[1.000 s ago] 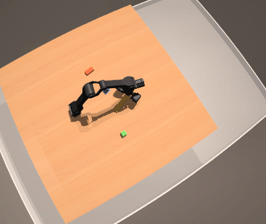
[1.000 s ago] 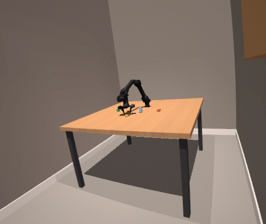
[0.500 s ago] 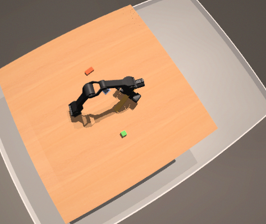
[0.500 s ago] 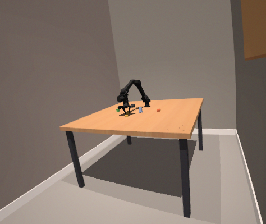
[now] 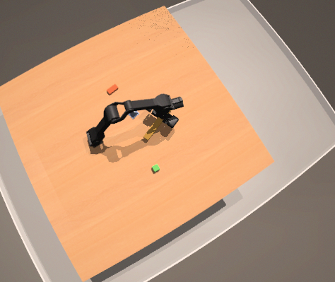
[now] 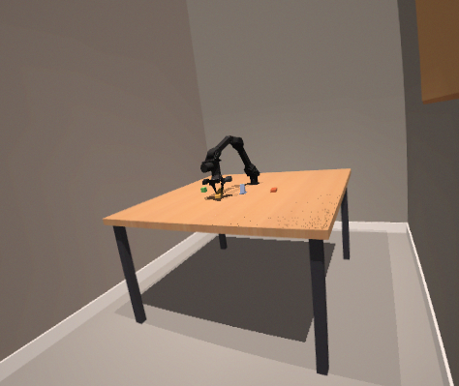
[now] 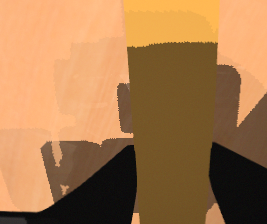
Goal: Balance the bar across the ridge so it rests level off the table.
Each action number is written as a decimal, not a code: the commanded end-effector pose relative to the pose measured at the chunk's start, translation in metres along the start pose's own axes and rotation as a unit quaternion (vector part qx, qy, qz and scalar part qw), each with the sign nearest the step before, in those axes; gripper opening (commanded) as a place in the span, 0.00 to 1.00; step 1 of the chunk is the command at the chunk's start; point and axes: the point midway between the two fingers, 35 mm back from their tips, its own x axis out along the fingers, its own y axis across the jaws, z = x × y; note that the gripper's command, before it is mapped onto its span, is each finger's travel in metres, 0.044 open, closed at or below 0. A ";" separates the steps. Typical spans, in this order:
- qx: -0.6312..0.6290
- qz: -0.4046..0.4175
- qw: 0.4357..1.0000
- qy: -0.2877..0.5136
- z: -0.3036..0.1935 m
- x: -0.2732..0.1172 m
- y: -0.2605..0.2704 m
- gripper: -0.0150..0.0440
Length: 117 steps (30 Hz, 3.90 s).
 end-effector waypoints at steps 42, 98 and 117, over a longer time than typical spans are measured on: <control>0.019 0.002 1.000 -0.004 -0.003 -0.092 0.040 0.25; 0.087 0.007 0.996 -0.003 -0.036 -0.053 0.145 0.25; 0.087 0.007 0.996 -0.003 -0.036 -0.048 0.145 0.25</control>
